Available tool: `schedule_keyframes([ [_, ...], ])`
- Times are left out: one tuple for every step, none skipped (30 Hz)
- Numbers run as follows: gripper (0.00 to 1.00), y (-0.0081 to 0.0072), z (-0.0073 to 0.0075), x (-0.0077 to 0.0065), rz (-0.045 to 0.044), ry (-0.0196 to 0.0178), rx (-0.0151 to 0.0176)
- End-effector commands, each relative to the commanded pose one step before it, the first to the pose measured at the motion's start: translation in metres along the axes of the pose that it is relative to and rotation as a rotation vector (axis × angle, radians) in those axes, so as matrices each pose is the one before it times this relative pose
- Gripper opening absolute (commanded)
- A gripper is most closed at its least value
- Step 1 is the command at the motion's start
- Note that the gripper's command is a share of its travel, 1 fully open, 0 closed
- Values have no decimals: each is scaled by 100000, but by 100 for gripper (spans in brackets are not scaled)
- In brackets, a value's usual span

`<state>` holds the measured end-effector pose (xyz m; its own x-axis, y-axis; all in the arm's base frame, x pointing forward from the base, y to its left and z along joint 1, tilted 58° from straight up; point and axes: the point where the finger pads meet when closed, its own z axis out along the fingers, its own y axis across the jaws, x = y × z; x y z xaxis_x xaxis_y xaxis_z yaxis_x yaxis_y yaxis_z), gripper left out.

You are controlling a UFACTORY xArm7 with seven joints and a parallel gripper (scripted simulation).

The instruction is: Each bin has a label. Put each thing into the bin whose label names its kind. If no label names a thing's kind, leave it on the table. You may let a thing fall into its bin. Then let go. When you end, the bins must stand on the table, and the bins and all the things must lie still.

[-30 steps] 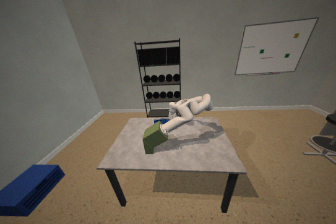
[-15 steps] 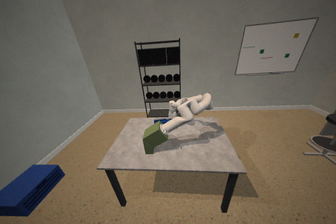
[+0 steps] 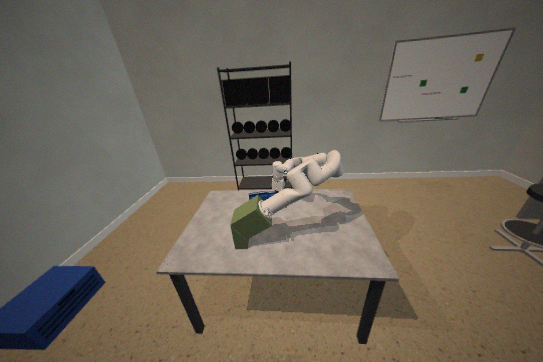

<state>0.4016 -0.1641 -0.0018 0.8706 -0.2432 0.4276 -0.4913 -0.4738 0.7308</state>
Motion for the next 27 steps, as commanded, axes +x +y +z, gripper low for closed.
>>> schedule_keyframes([
  [0, -2212, -218, 1426, -79, 297, 398],
  [0, -501, -1, 330, 1, -1, 6],
  [0, 0, 0, 0, 0, 0, 0],
  [0, 0, 0, 0, 0, 0, 0],
  [0, -505, -1, 333, 1, -2, 5],
  [0, -501, -2, 331, 5001, -2, 6],
  [0, -516, -1, 305, 5001, -2, 5],
  [0, -531, -1, 279, 5001, -3, 5],
  [0, -545, -1, 252, 2873, -2, 33],
  [0, -561, 1, 238, 2677, -19, 38],
  [0, -558, 0, 221, 3258, -33, 54],
  [0, -565, 0, 203, 3443, -40, 72],
  [0, -571, 0, 183, 3416, -40, 87],
  [0, -577, 1, 164, 3356, -38, 97],
  [0, -582, 1, 144, 3331, -38, 99],
  [0, -587, 2, 125, 3334, -38, 95],
  [0, -590, 3, 105, 3344, -38, 91],
  [0, -593, 3, 85, 3352, -37, 87],
  [0, -353, 2, 39, 3357, -35, 86],
  [0, 0, 0, 0, 0, 0, 0],
  [0, 0, 0, 0, 0, 0, 0],
  [0, -4, 0, 0, 9729, 16, 48],
  [0, -1, 0, 0, 2249, -62, 106],
  [0, -1, 0, 0, 2002, -47, 63],
  [0, -27, 0, 6, 2796, 39, -96],
  [0, -18, 0, 4, 3352, 73, -154],
  [0, -11, 0, 2, 3397, 87, -152],
])
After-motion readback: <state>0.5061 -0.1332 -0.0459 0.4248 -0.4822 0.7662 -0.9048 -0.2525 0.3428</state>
